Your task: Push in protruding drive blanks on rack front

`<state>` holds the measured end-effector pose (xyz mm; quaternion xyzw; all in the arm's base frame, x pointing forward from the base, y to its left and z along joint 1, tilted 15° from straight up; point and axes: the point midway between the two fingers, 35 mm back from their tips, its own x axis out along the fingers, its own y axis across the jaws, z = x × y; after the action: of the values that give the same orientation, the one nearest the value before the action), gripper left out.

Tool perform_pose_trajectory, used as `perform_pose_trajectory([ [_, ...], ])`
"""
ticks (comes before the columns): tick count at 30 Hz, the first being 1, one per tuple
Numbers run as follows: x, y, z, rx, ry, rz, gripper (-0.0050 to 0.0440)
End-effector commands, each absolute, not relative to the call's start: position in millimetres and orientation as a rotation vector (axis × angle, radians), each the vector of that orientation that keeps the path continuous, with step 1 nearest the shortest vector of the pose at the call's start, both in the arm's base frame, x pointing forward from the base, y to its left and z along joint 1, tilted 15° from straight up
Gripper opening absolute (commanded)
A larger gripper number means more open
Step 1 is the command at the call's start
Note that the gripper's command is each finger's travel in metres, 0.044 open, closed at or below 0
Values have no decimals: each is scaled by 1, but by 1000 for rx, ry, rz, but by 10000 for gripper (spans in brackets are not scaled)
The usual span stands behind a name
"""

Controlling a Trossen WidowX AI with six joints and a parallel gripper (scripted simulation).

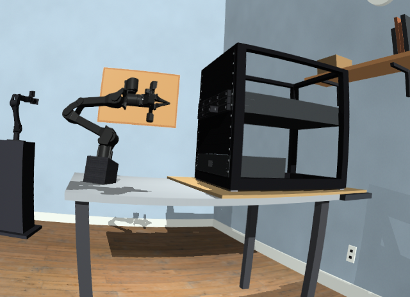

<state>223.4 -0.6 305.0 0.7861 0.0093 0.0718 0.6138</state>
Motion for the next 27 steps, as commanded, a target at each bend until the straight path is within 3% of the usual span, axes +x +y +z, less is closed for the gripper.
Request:
perform_pose_trajectory([
  [1,225,5,315,1806,8,179,-50],
  [27,251,50,337,1806,8,179,-50],
])
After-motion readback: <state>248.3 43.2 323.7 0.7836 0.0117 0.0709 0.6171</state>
